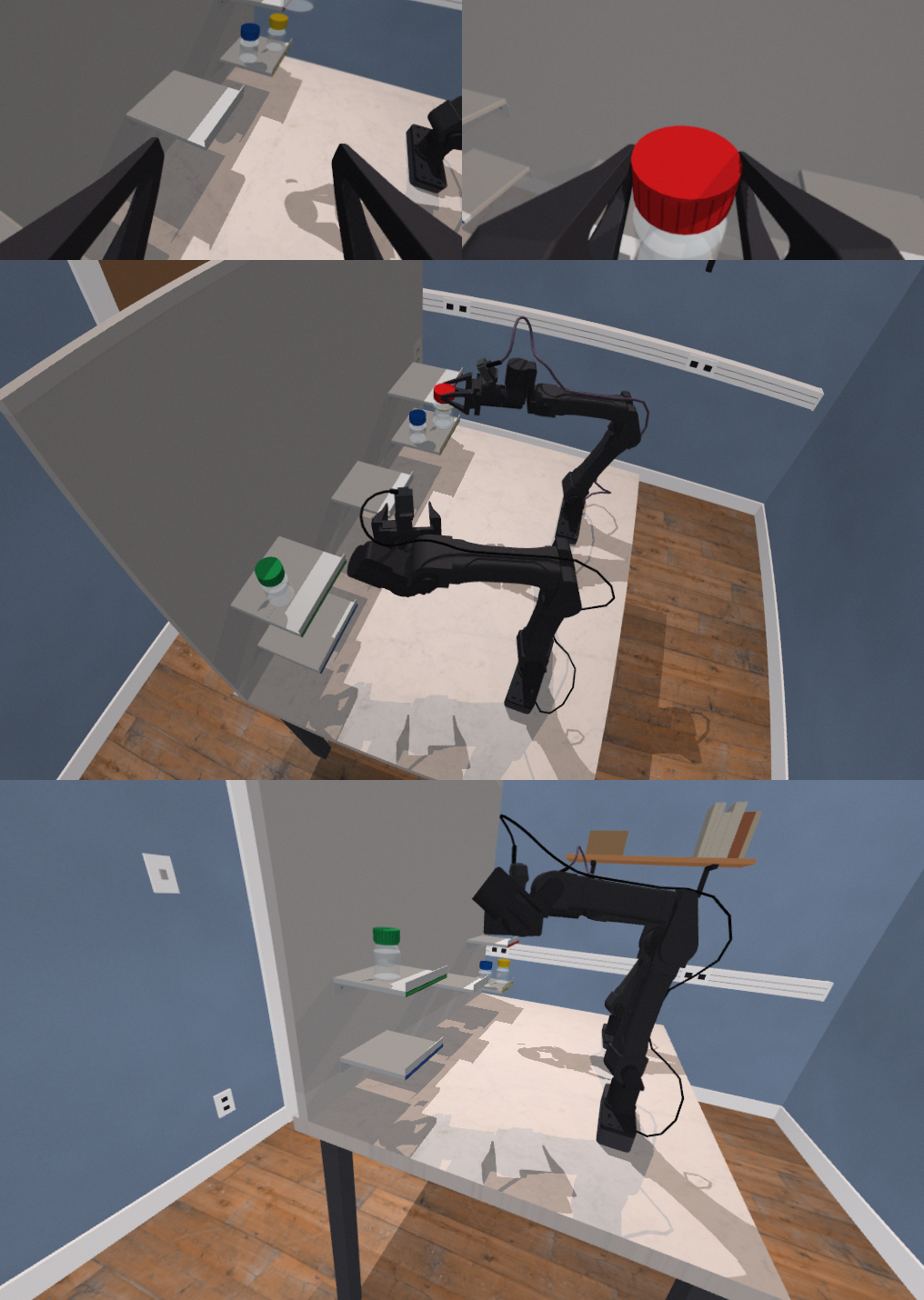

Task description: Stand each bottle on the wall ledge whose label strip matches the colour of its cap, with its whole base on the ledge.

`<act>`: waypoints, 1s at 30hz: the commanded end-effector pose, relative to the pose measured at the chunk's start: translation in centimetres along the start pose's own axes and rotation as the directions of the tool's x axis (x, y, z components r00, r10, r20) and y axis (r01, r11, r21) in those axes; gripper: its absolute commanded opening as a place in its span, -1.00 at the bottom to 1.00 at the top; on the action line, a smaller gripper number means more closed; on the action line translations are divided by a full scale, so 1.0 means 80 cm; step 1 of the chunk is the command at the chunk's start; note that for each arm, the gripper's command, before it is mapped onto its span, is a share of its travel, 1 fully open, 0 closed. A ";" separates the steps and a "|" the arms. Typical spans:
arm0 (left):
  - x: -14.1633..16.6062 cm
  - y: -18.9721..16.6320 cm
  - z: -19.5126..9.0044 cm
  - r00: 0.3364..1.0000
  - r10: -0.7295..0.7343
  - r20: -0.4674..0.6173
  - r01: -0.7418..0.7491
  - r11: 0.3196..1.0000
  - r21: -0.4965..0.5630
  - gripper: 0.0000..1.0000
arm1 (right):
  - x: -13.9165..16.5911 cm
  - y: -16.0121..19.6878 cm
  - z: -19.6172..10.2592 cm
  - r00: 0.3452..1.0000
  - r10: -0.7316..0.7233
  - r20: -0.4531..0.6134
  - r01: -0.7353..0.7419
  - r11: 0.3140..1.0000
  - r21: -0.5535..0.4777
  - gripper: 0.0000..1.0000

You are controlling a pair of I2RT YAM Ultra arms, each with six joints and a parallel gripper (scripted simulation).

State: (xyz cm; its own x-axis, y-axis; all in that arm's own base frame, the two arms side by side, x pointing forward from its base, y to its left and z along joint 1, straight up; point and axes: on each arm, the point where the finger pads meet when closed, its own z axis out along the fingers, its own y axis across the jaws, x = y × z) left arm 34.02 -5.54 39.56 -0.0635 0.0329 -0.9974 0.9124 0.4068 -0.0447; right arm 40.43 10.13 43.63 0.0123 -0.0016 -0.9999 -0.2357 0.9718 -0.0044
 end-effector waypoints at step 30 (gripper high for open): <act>-0.016 -0.004 -0.002 1.000 0.028 0.014 -0.028 0.999 0.020 0.77 | -0.009 -0.243 -0.034 1.000 -0.016 -0.004 0.016 0.983 0.185 0.00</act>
State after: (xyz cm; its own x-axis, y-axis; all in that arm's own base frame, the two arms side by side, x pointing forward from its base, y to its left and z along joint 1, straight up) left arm 34.00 -5.54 39.55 -0.0639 0.0328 -0.9974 0.9124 0.4067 -0.0451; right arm 42.85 -9.03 41.72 -0.0597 0.0015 -0.9982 -0.1393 0.9902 0.0098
